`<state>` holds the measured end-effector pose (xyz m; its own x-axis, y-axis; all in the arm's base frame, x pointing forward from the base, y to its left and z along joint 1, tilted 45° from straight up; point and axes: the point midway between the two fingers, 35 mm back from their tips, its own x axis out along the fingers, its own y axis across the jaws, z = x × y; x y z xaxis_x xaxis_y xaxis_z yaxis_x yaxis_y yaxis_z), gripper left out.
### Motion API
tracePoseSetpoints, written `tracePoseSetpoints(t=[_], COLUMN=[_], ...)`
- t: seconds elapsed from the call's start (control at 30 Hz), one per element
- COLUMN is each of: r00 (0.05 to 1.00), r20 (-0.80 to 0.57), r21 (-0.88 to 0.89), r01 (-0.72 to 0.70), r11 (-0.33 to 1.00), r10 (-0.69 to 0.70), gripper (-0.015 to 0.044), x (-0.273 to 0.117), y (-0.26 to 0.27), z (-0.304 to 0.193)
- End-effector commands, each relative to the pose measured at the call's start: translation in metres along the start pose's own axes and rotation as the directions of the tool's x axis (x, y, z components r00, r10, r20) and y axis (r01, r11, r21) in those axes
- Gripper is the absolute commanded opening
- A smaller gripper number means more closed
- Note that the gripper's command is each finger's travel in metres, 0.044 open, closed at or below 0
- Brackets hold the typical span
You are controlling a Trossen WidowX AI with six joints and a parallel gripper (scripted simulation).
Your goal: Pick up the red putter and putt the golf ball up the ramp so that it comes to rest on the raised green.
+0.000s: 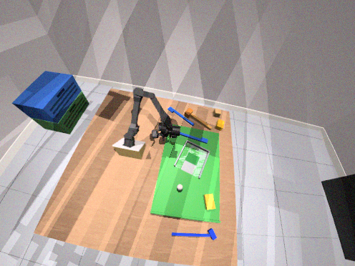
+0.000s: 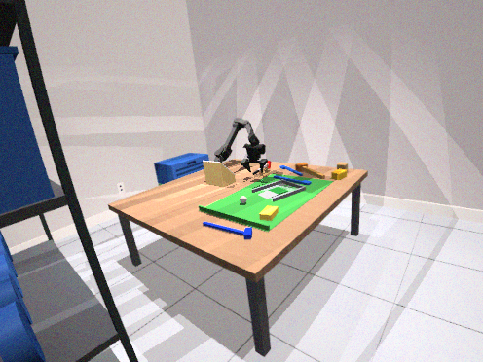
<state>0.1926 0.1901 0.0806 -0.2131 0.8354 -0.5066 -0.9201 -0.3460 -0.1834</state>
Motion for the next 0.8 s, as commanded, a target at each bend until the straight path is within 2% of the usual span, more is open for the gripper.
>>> tracePoseSetpoints(t=[0.0,0.77], r00=[1.0,1.0], r20=[0.007,0.008], r21=[0.016,0.017], r01=[-0.01,-0.01], r11=[1.0,1.0], r10=[0.01,0.01], gripper=[0.044,0.044], x=[0.009,0.032], y=[0.004,0.005], z=[-0.003,-0.008])
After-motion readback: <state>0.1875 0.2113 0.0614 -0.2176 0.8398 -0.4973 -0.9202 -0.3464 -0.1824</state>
